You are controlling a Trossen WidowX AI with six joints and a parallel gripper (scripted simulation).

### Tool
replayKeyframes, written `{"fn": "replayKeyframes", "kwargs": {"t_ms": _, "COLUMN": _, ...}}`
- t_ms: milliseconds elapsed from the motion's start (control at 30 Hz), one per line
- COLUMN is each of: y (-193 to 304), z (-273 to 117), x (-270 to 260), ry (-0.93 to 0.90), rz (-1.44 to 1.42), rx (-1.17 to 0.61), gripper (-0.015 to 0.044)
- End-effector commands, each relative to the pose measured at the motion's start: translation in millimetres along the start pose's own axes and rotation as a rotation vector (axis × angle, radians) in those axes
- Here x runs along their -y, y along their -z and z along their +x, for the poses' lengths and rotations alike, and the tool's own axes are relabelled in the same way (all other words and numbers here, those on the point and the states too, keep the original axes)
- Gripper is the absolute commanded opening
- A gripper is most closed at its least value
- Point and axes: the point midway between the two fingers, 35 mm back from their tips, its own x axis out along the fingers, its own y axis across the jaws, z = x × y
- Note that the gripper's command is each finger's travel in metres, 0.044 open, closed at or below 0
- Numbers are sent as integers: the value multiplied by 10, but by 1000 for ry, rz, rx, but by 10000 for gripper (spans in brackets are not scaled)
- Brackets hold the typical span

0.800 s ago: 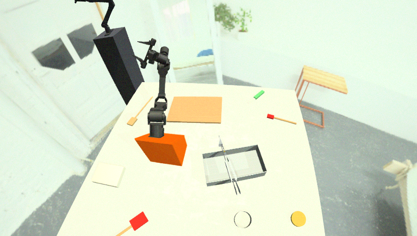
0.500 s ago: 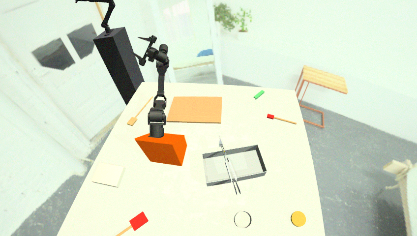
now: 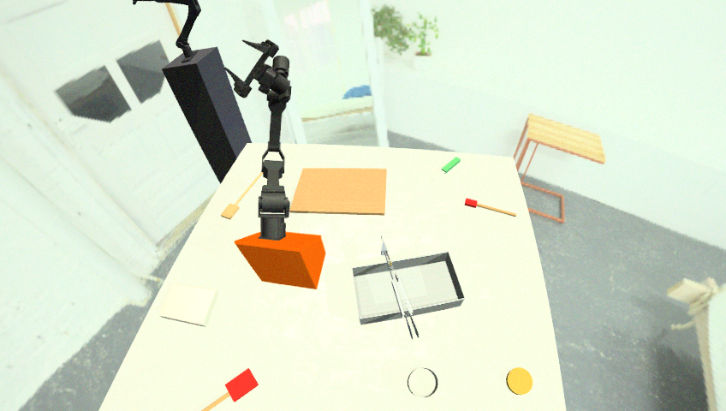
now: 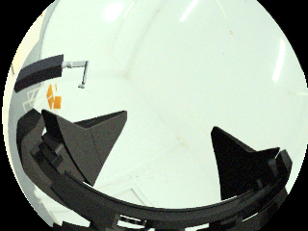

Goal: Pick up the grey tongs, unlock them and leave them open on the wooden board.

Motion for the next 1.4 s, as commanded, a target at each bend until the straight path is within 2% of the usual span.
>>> {"fn": "replayKeyframes", "kwargs": {"t_ms": 0, "y": -447, "z": 258, "x": 174, "ry": 16, "rz": -53, "rx": 131, "gripper": 440}}
{"fn": "replayKeyframes", "kwargs": {"t_ms": 200, "y": -1374, "z": 585, "x": 509, "ry": 71, "rz": -172, "rx": 407, "gripper": 440}}
{"fn": "replayKeyframes", "kwargs": {"t_ms": 333, "y": -1850, "z": 671, "x": 640, "ry": 99, "rz": -216, "rx": 528, "gripper": 440}}
{"fn": "replayKeyframes", "kwargs": {"t_ms": 500, "y": -2695, "z": 659, "x": 769, "ry": 134, "rz": -302, "rx": 765, "gripper": 440}}
{"fn": "replayKeyframes", "kwargs": {"t_ms": 667, "y": -3439, "z": 457, "x": 771, "ry": 149, "rz": -364, "rx": 997, "gripper": 440}}
{"fn": "replayKeyframes", "kwargs": {"t_ms": 967, "y": -4794, "z": -224, "x": 566, "ry": 152, "rz": -532, "rx": 1438, "gripper": 440}}
{"fn": "replayKeyframes", "kwargs": {"t_ms": 1200, "y": -5637, "z": -1018, "x": 130, "ry": 103, "rz": -666, "rx": 1805, "gripper": 440}}
{"fn": "replayKeyframes", "kwargs": {"t_ms": 1367, "y": -6060, "z": -1662, "x": -306, "ry": 29, "rz": -757, "rx": 2066, "gripper": 440}}
